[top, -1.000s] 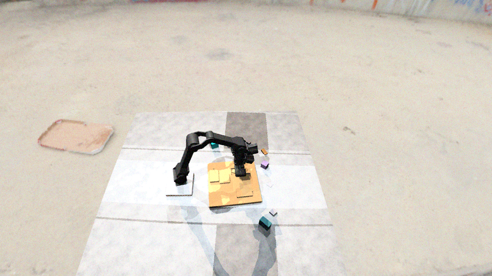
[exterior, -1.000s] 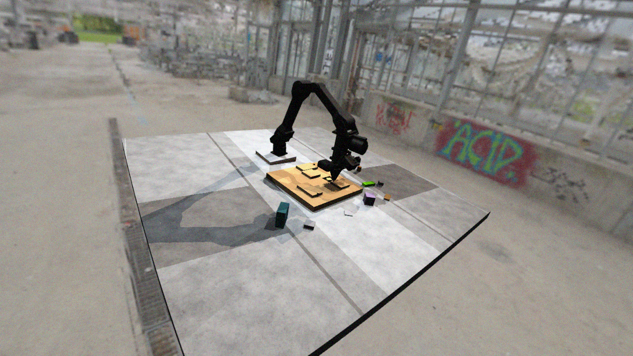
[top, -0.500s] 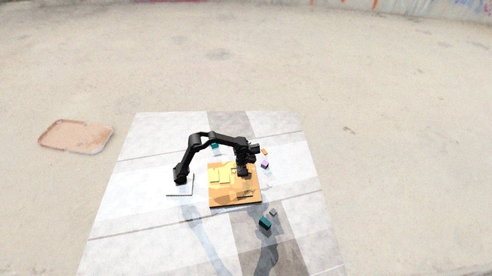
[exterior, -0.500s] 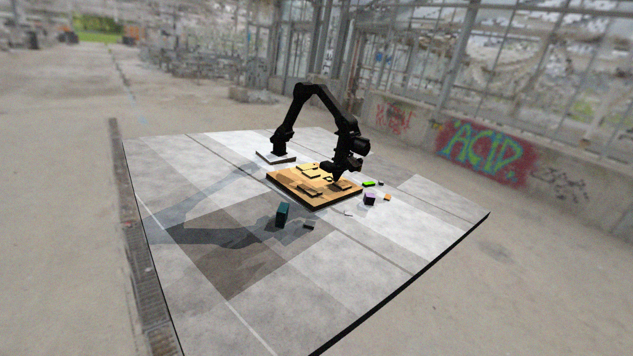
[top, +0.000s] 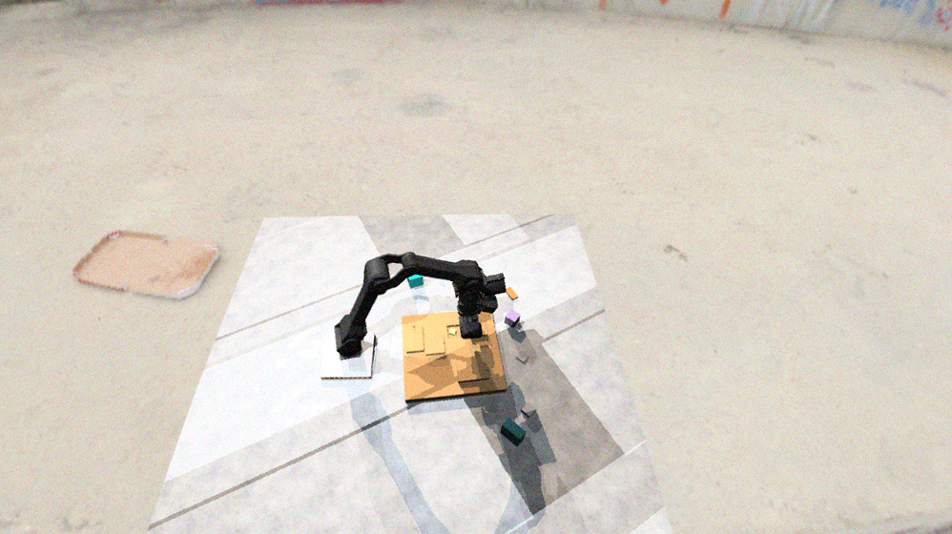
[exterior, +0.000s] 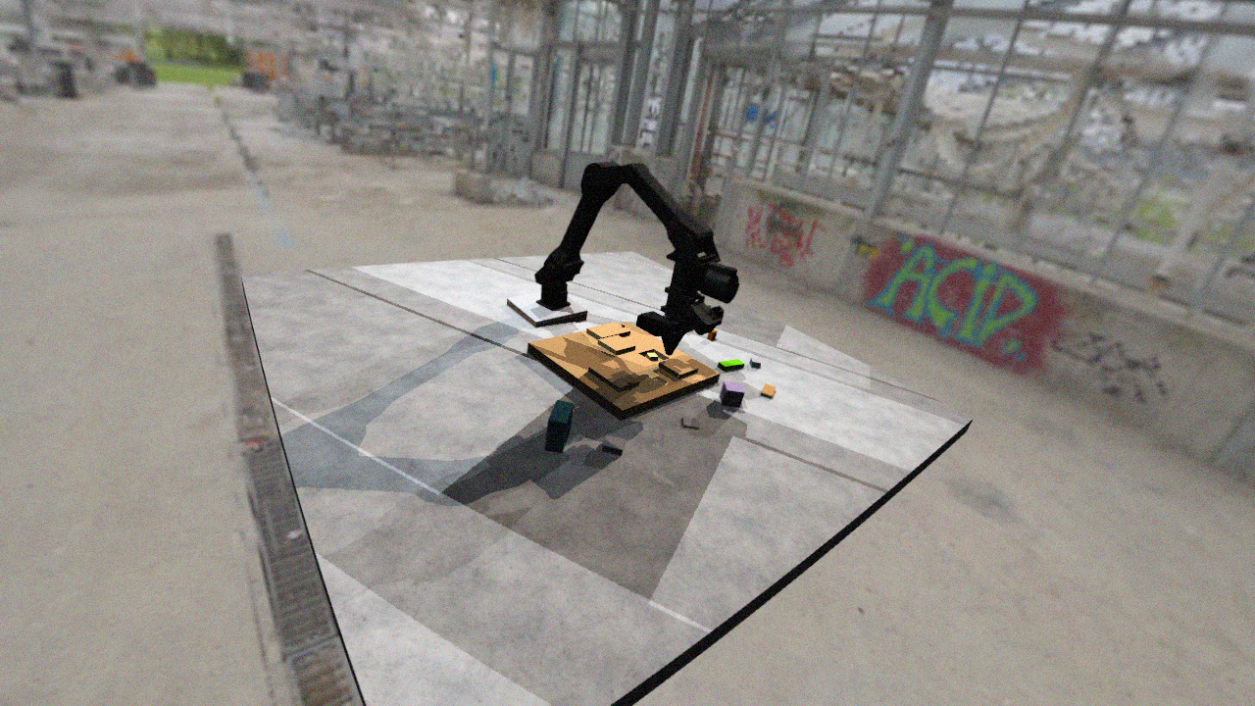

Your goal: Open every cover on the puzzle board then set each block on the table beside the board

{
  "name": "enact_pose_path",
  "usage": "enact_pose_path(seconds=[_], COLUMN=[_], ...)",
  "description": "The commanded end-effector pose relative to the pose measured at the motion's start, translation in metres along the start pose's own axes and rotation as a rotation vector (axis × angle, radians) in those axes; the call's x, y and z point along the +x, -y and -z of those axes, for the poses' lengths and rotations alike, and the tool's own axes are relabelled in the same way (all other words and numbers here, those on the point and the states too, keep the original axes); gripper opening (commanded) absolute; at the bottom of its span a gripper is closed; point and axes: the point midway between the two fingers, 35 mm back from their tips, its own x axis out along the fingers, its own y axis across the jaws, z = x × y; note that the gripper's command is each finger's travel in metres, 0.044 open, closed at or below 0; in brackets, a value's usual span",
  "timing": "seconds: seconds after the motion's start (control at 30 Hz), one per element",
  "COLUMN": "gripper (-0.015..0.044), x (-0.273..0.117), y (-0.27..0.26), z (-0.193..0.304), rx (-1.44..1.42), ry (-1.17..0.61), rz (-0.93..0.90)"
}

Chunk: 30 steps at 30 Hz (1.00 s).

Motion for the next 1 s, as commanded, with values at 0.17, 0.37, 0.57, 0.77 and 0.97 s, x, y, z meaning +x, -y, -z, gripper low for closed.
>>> enact_pose_path(seconds=[0.17,0.37,0.57,0.77,0.97], gripper=[0.0000,0.0000,0.0000,0.0000,0.0000], x=[-0.013,-0.021,-0.029,-0.030,-0.037], y=[0.000,0.000,0.000,0.000,0.000], z=[-0.003,-0.004,-0.004,0.010,0.043], rx=[0.000,0.000,0.000,0.188,0.663], ry=[0.008,0.008,0.008,0.000,0.000], rz=[0.002,0.002,0.002,0.000,0.001])
